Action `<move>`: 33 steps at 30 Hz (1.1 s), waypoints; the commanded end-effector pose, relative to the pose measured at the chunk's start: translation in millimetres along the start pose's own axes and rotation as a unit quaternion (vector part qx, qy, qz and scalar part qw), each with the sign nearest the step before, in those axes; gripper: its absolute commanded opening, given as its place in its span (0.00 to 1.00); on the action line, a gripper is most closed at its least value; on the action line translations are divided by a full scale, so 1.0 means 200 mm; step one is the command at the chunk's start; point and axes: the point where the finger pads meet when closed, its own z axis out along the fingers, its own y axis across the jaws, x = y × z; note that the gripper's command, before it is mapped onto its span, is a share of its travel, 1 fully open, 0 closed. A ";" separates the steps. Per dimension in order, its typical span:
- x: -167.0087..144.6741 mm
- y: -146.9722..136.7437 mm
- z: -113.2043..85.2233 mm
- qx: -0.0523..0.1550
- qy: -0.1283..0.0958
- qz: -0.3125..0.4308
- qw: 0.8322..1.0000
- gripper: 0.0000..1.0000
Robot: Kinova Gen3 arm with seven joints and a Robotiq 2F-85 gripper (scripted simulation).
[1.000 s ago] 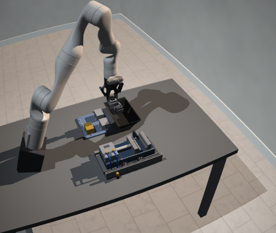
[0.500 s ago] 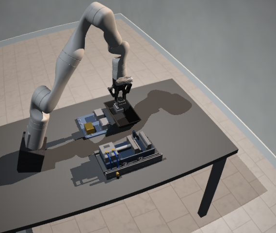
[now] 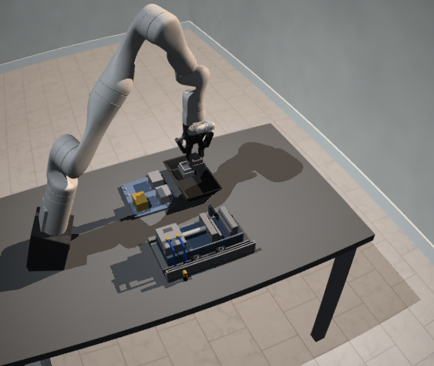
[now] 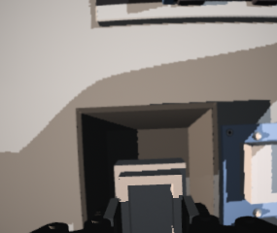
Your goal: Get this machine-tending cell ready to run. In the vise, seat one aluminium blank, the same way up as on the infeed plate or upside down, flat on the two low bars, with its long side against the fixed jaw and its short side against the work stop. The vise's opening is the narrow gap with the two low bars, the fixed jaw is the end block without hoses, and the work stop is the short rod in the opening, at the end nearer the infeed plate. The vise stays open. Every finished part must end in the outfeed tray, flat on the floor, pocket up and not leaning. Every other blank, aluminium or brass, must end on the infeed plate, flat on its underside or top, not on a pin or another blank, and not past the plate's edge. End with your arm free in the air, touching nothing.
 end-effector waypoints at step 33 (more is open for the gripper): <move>0.01 -0.01 0.00 0.001 0.000 0.001 1.000 0.00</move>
